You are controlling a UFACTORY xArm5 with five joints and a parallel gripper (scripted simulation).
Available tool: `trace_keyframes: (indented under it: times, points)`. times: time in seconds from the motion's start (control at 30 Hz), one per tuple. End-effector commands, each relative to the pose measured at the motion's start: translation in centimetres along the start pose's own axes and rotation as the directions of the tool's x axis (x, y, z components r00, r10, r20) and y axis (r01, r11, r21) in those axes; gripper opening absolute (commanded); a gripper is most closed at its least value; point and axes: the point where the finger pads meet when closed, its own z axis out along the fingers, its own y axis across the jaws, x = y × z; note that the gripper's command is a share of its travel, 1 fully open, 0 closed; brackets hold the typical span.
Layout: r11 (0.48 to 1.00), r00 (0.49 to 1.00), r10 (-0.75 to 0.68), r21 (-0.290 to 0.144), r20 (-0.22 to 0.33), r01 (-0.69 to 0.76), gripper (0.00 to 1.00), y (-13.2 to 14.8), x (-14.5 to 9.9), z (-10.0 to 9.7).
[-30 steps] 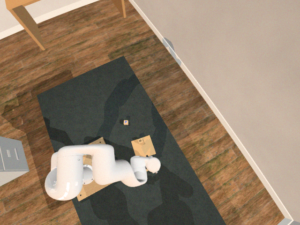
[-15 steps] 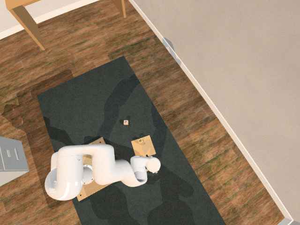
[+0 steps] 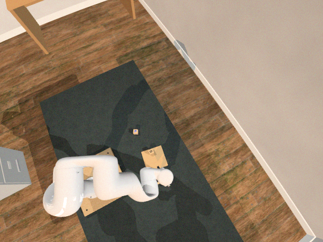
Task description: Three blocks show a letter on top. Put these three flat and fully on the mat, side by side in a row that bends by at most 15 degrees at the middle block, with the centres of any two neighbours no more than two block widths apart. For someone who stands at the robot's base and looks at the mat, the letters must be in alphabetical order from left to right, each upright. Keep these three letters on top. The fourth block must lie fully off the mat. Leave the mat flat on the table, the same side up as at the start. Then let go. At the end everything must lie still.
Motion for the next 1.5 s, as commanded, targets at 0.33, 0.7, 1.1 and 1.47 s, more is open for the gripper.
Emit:
trace_keyframes:
  times: [0.33, 0.7, 1.1, 1.47]
  points:
    - [1.0, 1.0, 0.0, 0.001, 0.003, 0.0, 0.47, 0.0, -0.1, -6.0]
    - [1.0, 1.0, 0.0, 0.001, 0.003, 0.0, 1.0, 0.0, -0.1, -6.8]
    - [1.0, 1.0, 0.0, 0.001, 0.003, 0.0, 1.0, 0.0, -0.1, -6.8]
    - [0.999, 0.999, -0.042, 0.001, 0.003, 0.042, 1.0, 0.6, -0.3, -6.8]
